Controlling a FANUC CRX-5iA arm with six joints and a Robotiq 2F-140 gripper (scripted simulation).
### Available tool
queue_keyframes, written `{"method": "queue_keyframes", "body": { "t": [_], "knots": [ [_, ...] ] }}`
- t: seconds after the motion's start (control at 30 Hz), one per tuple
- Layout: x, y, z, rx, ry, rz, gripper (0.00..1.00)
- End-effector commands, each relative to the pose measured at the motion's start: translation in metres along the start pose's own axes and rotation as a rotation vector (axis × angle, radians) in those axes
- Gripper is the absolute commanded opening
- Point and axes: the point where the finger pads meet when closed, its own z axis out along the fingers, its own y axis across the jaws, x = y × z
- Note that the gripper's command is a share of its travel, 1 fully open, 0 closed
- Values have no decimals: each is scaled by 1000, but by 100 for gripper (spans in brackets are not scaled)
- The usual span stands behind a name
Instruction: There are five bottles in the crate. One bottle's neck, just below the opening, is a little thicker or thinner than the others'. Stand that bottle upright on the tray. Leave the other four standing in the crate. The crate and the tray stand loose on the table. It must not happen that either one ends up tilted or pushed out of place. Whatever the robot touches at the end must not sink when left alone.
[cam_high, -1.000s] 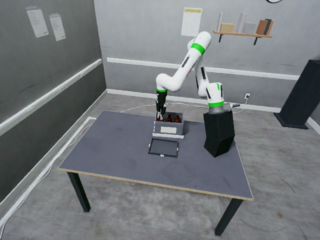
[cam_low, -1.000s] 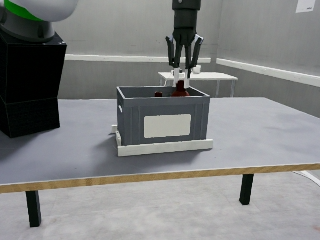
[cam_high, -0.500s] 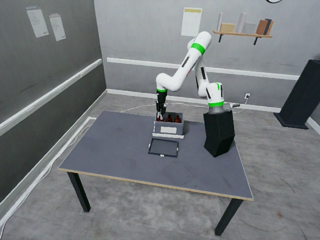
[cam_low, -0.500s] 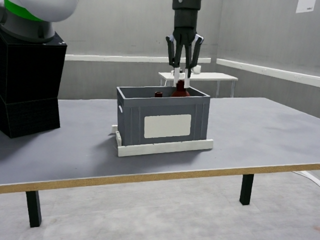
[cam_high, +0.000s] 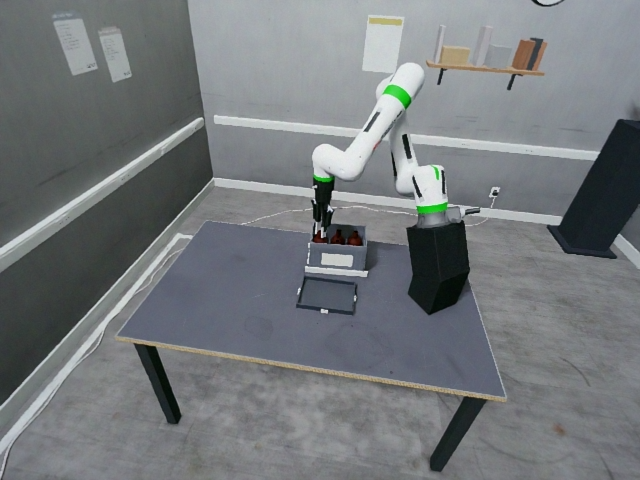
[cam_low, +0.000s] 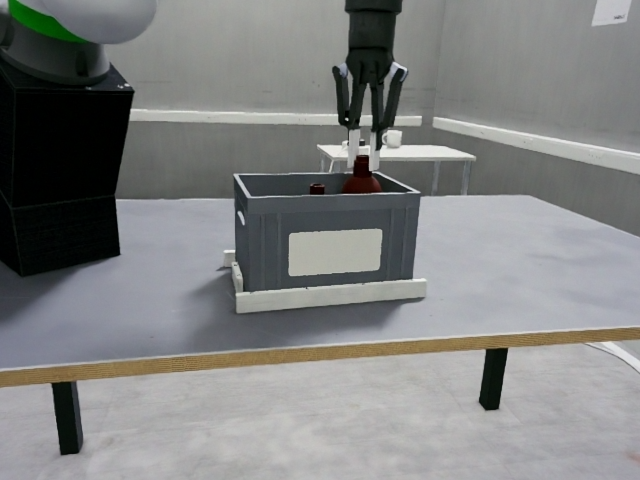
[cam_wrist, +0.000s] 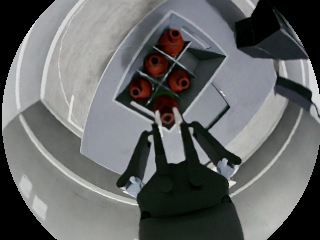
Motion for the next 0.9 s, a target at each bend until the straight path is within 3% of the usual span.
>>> {"method": "queue_keyframes", "body": {
  "t": [0.0,0.87],
  "knots": [
    [-1,0,-4,1,-1,0,10],
    [-1,0,-27,1,-1,0,10]
  ]
}}
